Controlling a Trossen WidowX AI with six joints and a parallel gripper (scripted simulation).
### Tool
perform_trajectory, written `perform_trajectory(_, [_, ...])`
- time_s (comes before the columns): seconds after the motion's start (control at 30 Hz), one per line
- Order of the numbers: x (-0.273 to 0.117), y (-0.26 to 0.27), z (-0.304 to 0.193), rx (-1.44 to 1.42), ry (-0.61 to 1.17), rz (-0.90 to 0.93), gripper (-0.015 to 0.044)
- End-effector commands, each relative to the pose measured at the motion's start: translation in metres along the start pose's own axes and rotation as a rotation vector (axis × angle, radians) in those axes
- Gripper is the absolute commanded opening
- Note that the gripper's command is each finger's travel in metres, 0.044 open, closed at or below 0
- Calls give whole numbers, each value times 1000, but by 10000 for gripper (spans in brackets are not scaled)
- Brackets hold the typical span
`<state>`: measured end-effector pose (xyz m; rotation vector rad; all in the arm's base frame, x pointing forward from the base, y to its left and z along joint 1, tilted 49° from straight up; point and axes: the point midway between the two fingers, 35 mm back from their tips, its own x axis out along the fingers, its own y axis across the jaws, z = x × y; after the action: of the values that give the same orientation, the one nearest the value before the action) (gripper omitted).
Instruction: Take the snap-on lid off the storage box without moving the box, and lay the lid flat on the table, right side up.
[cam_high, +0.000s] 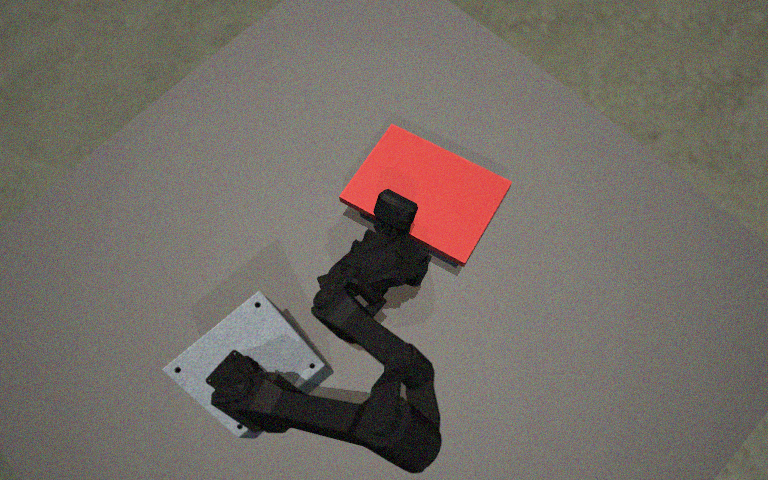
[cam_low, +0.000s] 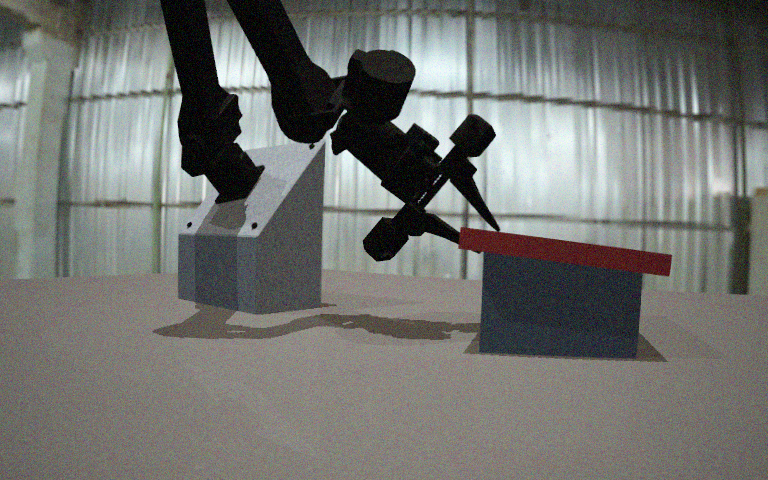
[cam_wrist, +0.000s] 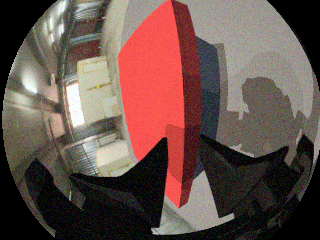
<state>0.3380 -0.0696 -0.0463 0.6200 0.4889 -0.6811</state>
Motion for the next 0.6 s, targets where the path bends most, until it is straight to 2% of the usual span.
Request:
perform_trajectory(0.0, [0,0,0,5,-2,-5,0])
perform_trajectory(0.57, [1,2,0,0,0,0,0])
